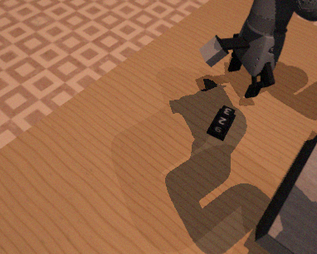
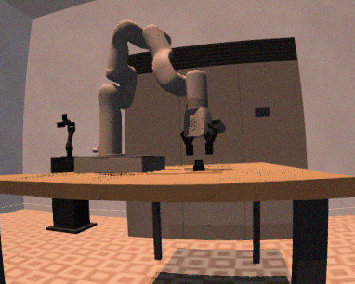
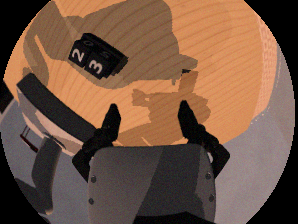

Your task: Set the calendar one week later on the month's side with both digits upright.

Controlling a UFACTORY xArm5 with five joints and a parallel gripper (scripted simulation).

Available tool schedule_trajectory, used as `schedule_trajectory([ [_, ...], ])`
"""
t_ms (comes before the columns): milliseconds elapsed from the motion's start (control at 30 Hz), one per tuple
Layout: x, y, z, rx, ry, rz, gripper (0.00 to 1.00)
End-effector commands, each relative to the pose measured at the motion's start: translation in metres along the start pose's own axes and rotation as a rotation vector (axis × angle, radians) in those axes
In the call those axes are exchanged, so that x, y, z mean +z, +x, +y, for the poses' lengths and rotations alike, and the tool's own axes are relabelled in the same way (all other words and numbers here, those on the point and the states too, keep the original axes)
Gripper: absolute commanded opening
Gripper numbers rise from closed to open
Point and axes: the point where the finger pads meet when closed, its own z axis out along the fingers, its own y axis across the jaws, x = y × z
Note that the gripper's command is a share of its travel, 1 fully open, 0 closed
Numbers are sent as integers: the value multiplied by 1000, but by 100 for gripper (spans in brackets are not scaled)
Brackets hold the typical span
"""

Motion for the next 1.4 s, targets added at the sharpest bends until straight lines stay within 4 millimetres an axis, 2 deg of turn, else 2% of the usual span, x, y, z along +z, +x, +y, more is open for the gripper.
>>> schedule_trajectory([
  [0,-2,-4,0,52,-6,2,100],
  [133,-2,-9,-2,121,-6,2,100],
  [267,-2,-27,-13,148,-6,2,100],
  [367,-2,-28,-13,158,-6,2,100],
  [500,-2,-33,-15,271,-7,2,100],
  [633,-2,-53,-26,298,-7,2,100],
  [800,-2,-54,-27,307,-7,2,100],
  [967,-2,-63,-31,447,-7,2,100],
  [1067,-2,-79,-40,448,-7,2,100],
  [1367,3,-80,-40,448,-7,2,100],
])
